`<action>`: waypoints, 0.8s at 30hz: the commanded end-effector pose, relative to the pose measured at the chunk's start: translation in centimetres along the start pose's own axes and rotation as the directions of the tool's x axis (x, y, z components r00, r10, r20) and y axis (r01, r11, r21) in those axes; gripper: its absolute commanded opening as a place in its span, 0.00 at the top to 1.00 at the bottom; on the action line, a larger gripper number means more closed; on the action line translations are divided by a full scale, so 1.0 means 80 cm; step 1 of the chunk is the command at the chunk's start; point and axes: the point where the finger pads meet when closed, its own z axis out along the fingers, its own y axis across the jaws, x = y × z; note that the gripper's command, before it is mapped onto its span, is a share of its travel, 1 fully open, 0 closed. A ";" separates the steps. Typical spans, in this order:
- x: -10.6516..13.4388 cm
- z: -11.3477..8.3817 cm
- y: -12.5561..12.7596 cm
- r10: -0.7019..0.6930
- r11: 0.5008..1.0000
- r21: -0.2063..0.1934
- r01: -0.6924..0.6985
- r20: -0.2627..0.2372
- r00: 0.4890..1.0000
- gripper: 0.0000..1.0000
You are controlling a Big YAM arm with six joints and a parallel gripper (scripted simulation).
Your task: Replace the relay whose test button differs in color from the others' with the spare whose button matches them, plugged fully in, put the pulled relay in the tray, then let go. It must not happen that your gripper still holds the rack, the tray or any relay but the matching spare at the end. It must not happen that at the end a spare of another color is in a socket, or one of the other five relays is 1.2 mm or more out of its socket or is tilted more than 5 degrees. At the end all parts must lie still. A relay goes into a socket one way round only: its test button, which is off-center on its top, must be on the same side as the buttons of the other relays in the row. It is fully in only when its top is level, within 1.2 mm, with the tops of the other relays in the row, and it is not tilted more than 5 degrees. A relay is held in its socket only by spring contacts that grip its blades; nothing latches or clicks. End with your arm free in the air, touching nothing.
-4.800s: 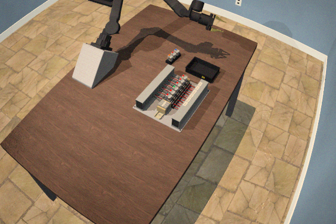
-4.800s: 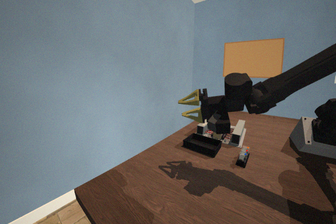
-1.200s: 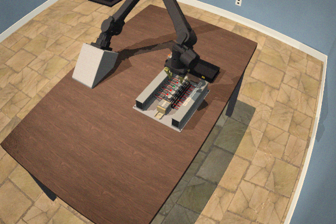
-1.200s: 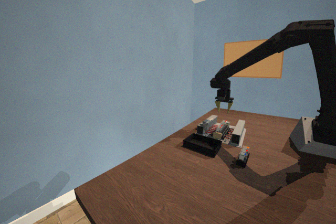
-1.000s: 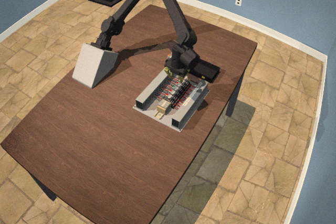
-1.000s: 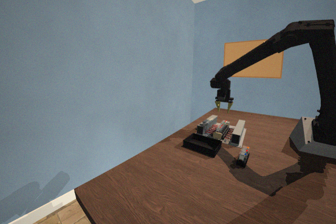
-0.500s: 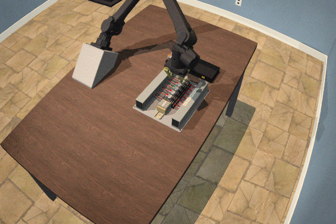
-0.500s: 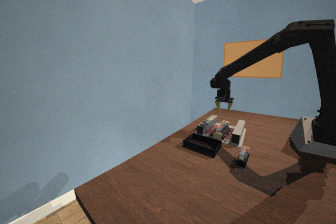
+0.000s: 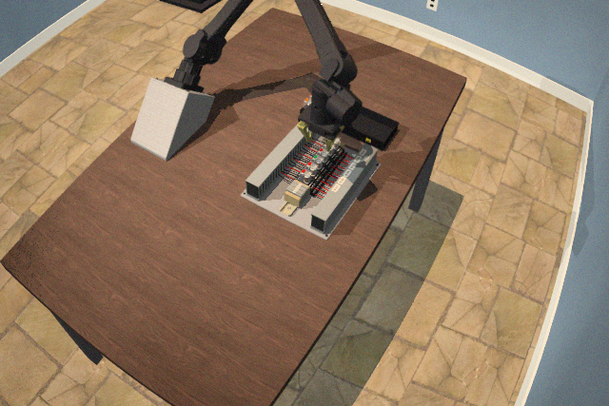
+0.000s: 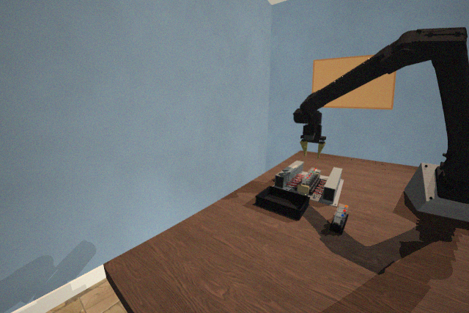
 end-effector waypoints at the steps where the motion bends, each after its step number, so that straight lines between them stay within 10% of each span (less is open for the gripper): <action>1: -0.004 -0.007 -0.006 -0.006 1.000 0.005 0.006 0.002 1.000 0.41; 24: -0.109 -0.009 -0.001 -0.008 1.000 0.006 0.008 0.003 1.000 0.41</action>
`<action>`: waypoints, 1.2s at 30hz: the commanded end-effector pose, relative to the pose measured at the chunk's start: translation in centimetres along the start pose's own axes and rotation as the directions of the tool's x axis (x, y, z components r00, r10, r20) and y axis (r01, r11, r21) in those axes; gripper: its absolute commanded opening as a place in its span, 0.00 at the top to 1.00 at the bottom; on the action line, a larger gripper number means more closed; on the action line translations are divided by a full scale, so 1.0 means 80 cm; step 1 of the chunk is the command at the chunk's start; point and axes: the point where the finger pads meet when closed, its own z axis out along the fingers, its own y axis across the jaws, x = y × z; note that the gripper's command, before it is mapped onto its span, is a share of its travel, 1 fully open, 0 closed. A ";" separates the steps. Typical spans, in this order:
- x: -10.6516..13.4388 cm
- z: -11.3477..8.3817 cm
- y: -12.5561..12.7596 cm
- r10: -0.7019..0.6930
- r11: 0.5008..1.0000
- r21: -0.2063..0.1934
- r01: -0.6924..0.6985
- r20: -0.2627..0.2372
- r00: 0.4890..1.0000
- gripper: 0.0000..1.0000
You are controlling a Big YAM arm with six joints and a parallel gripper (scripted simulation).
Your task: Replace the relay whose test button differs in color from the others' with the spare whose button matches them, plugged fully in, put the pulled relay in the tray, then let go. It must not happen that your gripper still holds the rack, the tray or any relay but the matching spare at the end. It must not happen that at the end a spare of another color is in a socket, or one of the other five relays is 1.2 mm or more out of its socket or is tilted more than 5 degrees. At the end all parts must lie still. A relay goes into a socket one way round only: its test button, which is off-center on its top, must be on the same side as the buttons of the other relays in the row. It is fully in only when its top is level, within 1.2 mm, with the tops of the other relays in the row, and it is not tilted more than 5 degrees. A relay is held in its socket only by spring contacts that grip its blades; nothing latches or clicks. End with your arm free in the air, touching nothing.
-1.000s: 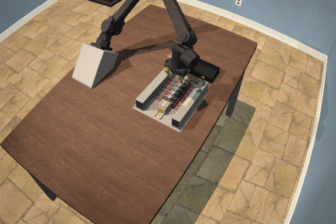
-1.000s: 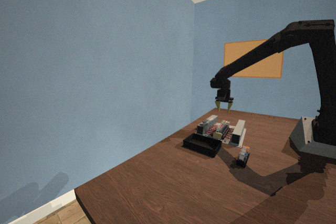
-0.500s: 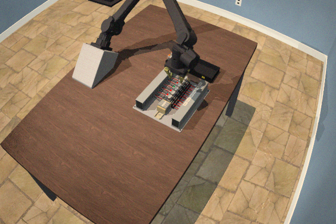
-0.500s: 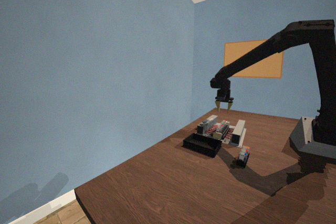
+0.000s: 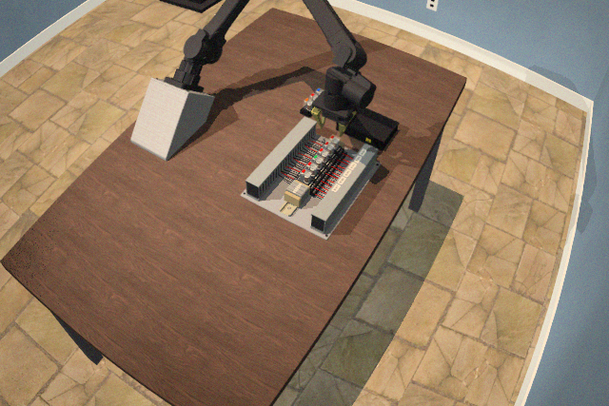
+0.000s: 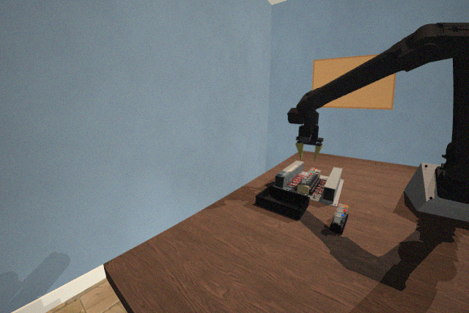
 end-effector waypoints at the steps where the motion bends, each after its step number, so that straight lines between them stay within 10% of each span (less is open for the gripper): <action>1: -0.033 -0.009 0.000 0.018 1.000 0.005 -0.018 0.002 1.000 0.41; 36: -0.040 -0.013 -0.004 0.022 1.000 0.013 -0.022 0.000 1.000 0.41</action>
